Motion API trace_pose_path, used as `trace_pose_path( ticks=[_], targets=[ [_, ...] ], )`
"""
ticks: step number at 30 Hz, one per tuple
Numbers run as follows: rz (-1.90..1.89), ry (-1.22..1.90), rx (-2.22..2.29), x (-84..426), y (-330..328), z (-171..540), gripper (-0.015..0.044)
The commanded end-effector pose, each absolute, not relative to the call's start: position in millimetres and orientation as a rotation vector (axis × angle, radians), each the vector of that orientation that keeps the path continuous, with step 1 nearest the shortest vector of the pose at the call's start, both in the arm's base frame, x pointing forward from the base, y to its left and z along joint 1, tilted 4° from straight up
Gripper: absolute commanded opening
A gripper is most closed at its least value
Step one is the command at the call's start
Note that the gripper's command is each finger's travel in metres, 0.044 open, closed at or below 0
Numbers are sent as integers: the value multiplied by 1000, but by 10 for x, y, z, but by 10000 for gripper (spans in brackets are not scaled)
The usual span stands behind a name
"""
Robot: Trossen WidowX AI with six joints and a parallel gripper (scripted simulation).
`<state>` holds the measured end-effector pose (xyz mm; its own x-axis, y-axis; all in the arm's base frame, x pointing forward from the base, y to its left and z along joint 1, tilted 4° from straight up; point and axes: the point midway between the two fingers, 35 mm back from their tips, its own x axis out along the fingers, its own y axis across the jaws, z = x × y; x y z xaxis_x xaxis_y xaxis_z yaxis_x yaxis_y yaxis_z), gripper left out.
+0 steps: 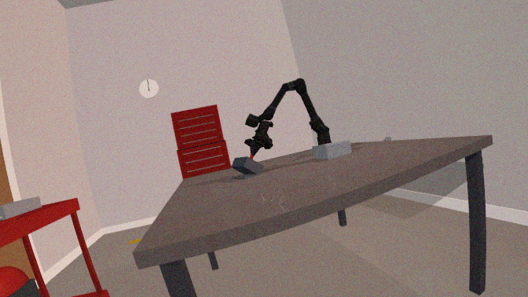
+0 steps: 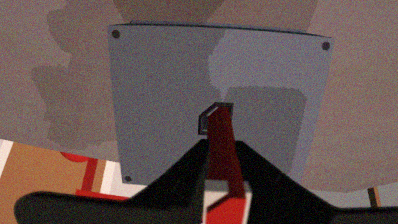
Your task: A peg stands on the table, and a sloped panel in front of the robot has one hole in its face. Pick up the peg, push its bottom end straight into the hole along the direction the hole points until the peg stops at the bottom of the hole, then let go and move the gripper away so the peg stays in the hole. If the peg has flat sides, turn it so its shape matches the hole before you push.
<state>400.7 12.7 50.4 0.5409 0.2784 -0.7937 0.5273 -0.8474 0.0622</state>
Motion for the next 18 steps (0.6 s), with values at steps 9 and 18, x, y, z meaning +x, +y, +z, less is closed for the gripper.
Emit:
trace_pose_path(
  ticks=[9,18],
  targets=[
    [-1206,662,2491,4061,132,454,0],
    [-1206,662,2491,4091,142,413,0]
  ],
)
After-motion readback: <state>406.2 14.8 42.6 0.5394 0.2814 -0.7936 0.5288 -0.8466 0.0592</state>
